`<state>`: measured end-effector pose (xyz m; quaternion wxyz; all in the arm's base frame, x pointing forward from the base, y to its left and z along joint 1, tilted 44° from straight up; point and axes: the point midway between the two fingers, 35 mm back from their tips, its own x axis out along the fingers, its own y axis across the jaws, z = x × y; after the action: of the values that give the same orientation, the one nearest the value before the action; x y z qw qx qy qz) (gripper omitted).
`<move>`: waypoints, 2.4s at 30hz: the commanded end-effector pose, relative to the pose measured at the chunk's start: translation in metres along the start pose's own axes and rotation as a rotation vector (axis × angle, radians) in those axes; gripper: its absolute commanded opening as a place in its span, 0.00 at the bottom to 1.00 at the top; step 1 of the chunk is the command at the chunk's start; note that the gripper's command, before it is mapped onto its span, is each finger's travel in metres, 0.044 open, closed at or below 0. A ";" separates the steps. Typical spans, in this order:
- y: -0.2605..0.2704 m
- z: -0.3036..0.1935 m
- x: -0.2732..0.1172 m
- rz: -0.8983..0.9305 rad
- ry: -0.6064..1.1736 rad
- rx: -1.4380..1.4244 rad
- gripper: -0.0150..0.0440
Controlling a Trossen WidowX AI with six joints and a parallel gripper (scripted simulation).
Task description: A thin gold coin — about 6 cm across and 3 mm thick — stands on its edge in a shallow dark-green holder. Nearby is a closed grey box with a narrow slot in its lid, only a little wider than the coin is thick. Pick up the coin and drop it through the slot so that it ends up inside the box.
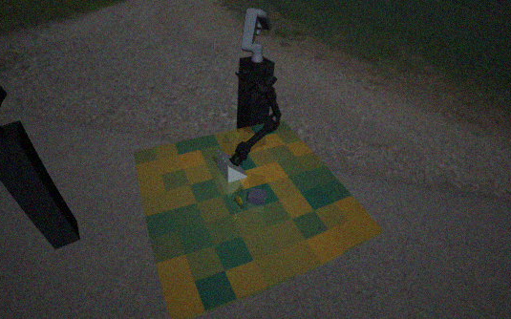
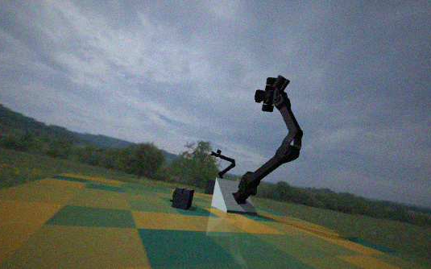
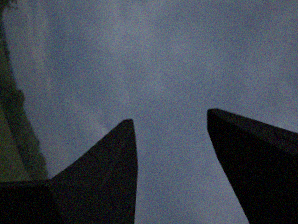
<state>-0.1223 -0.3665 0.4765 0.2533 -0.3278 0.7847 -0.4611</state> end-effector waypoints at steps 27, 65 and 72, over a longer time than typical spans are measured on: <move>0.190 0.354 -0.107 0.768 -0.973 -0.081 0.53; 0.397 0.382 -0.366 1.961 -0.875 -0.439 0.53; 0.410 0.384 -0.373 1.961 -0.875 -0.440 0.53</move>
<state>0.2770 -0.1597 -0.0191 0.7065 0.2593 0.6105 0.2467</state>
